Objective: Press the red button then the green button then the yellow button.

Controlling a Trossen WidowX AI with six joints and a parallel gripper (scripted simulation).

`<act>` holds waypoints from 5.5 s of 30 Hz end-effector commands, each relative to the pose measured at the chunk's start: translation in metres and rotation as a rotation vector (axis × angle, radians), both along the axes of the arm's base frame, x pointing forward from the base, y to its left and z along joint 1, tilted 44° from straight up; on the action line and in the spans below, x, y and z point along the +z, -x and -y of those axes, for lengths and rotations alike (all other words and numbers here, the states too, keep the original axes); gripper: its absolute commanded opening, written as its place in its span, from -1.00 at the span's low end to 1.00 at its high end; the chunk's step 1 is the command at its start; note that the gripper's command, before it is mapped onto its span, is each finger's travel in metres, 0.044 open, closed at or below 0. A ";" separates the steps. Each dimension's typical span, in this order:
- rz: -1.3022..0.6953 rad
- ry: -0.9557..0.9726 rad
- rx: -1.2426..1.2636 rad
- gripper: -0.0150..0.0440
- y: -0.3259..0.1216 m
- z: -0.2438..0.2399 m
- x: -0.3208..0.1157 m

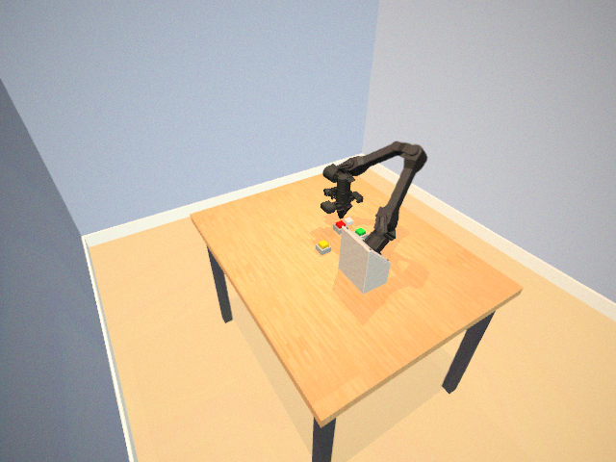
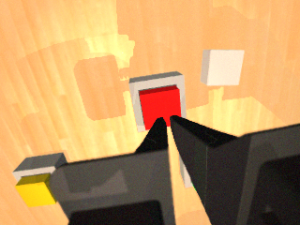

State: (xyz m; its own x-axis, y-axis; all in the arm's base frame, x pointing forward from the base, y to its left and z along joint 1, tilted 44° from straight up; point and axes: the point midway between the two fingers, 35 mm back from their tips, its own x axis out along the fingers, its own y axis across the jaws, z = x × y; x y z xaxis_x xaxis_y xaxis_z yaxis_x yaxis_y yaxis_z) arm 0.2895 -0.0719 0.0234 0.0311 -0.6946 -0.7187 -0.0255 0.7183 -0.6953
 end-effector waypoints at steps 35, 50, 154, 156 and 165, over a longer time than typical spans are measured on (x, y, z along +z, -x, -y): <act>-0.008 0.007 0.003 -0.42 0.001 0.025 -0.025; -0.008 0.003 0.003 -0.42 0.001 -0.007 0.006; -0.013 0.005 0.003 -0.42 0.087 -0.009 0.073; -0.013 0.000 0.005 -0.42 0.084 -0.015 0.068; -0.015 -0.026 0.010 -0.42 0.066 -0.103 -0.010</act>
State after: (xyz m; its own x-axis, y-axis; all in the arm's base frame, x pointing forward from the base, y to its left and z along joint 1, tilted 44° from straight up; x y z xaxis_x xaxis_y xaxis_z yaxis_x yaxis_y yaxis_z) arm 0.2240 0.0008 0.0419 0.0315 -0.6775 -0.7349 -0.0458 0.7335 -0.6781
